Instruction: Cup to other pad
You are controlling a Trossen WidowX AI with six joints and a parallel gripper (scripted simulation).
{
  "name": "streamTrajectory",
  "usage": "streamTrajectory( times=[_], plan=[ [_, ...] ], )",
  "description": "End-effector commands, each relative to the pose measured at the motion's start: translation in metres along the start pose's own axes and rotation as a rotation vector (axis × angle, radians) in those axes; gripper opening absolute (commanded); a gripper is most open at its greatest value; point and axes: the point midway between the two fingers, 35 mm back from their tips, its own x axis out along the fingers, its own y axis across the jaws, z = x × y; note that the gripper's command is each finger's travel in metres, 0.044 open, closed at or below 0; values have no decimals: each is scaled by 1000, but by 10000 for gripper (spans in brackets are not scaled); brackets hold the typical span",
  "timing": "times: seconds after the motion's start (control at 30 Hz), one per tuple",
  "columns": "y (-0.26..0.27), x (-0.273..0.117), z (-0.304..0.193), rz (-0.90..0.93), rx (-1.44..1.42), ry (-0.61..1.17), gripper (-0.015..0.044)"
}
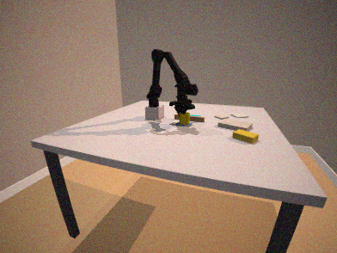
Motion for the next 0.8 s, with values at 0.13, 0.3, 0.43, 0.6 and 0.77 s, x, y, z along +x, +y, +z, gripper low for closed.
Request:
streamTrajectory(
  times=[0.13, 0.3, 0.43, 0.6, 0.77],
  plan=[
    [0, 0, 0, 0, 0, 0, 60],
    [0, 0, 0, 0, 0, 0, 27],
    [0, -2, 0, 0, 0, 0, 0],
    [-1, -17, 0, 1, 0, -1, 0],
    [-1, -36, 0, 3, -1, -2, 0]
  ],
)
